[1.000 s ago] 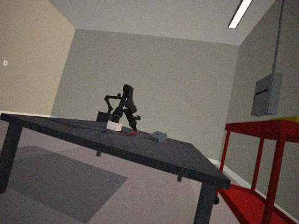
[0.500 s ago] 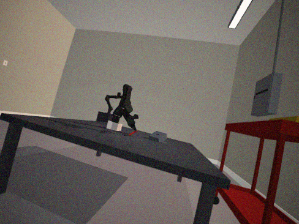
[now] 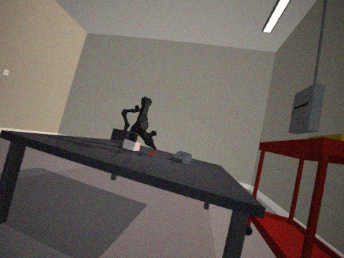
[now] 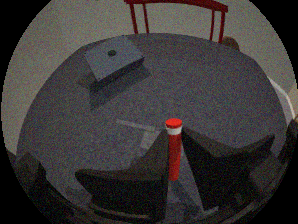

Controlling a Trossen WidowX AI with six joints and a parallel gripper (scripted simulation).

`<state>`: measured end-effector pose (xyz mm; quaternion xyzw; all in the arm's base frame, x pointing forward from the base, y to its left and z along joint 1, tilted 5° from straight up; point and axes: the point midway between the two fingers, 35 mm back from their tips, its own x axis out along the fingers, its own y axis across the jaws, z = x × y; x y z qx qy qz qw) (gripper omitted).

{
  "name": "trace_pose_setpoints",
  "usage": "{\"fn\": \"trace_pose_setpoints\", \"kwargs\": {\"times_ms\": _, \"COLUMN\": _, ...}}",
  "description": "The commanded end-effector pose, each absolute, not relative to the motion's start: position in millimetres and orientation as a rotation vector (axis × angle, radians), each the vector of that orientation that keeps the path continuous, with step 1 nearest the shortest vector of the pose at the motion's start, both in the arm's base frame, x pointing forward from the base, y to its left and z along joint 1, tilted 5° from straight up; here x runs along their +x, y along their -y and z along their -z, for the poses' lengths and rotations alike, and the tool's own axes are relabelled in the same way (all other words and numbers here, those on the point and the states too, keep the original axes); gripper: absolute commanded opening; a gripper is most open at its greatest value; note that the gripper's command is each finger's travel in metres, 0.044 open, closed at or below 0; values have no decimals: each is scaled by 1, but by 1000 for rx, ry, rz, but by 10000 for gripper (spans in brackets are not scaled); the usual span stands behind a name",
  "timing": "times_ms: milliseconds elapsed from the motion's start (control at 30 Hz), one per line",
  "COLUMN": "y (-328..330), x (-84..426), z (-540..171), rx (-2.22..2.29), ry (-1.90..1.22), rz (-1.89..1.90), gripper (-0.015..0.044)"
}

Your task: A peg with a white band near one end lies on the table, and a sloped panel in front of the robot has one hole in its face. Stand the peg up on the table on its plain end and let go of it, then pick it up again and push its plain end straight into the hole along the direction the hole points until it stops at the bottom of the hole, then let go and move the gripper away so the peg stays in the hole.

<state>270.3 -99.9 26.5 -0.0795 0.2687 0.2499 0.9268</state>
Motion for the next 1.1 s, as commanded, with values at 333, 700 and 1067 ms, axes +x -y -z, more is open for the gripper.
{"fn": "trace_pose_setpoints", "kwargs": {"times_ms": 333, "y": 103, "x": 259, "z": -23, "rx": -119, "ry": -438, "rz": -522, "gripper": 49}}
{"fn": "trace_pose_setpoints", "kwargs": {"times_ms": 700, "y": 106, "x": 252, "z": -22, "rx": -94, "ry": -345, "rz": -525, "gripper": 49}}
{"fn": "trace_pose_setpoints", "kwargs": {"times_ms": 1067, "y": 110, "x": 246, "z": -20, "rx": -69, "ry": -253, "rz": -528, "gripper": 49}}
